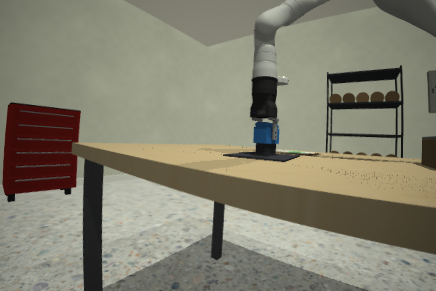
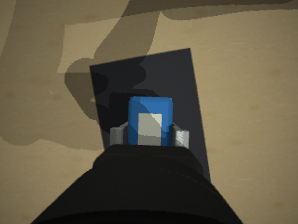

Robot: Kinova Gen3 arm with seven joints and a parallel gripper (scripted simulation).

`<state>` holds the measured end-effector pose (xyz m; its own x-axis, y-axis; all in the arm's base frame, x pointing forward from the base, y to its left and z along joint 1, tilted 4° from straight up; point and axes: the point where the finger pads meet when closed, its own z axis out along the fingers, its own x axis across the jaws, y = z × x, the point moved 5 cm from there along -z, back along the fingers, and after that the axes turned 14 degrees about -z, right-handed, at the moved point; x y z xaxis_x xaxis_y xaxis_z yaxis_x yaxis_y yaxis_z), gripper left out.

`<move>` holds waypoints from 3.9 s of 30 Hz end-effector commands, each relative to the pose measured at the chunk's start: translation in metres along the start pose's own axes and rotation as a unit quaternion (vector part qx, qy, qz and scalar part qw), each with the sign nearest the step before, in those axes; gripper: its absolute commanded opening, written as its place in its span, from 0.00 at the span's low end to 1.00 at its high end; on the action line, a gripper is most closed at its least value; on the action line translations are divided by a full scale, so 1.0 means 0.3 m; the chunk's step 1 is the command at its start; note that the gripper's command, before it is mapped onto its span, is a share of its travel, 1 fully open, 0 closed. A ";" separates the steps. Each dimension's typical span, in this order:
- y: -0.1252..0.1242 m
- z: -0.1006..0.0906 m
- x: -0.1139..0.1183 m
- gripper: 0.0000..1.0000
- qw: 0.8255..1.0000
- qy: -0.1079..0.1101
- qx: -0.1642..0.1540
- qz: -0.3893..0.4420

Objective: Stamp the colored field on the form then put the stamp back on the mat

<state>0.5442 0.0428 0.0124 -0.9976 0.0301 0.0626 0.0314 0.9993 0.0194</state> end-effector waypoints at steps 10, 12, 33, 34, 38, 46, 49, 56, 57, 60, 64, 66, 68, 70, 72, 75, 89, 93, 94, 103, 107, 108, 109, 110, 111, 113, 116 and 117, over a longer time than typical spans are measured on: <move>0.000 -0.004 -0.002 0.57 1.000 -0.001 0.000 0.000; 0.000 -0.004 -0.002 0.57 1.000 -0.001 0.000 0.000; 0.000 -0.137 -0.002 0.57 1.000 -0.001 0.000 0.000; 0.000 -0.137 -0.002 0.57 1.000 -0.001 0.000 0.000; 0.000 -0.137 -0.002 0.57 1.000 -0.001 0.000 0.000; -0.118 -0.139 -0.011 0.57 1.000 -0.002 0.000 -0.001; -0.278 -0.141 -0.012 0.57 1.000 -0.002 0.000 -0.003; -0.668 -0.140 0.054 0.57 1.000 -0.002 0.000 -0.009; -0.720 -0.139 0.069 0.57 1.000 -0.002 0.000 -0.010; -0.772 -0.139 0.085 0.57 1.000 -0.002 0.000 -0.011; -0.982 -0.140 0.156 0.57 1.000 -0.001 0.000 -0.013; -1.002 -0.139 0.166 0.57 1.000 -0.001 0.000 -0.013; -1.006 -0.139 0.167 0.57 1.000 -0.001 0.000 -0.013; -1.006 -0.139 0.167 0.57 1.000 -0.001 0.000 -0.013; -1.006 -0.139 0.167 0.57 1.000 -0.001 0.000 -0.013; -1.006 -0.139 0.167 0.57 1.000 -0.001 0.000 -0.013; -1.007 -0.093 0.167 0.57 1.000 -0.001 0.000 -0.013; -1.008 -0.069 0.167 0.57 1.000 -0.001 0.000 -0.013; -1.008 -0.069 0.167 0.57 1.000 -0.001 0.000 -0.013; -1.010 -0.012 0.167 0.57 1.000 -0.001 0.000 -0.013; -1.010 -0.005 0.167 0.57 1.000 -0.001 0.000 -0.013; -1.010 -0.005 0.167 0.57 1.000 -0.001 0.000 -0.013; -1.010 -0.005 0.167 0.57 1.000 -0.001 0.000 -0.013; -1.010 -0.005 0.167 0.57 1.000 -0.001 0.000 -0.013; -1.010 -0.005 0.167 0.57 1.000 -0.001 0.000 -0.013; -1.010 -0.005 0.167 0.57 1.000 -0.001 0.000 -0.013; -1.010 -0.005 0.167 0.57 1.000 -0.001 0.000 -0.013; -1.010 -0.005 0.167 0.57 1.000 -0.001 0.000 -0.013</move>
<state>0.4841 -0.2583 0.0099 -0.9981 0.0042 0.0619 0.0056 0.9997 0.0223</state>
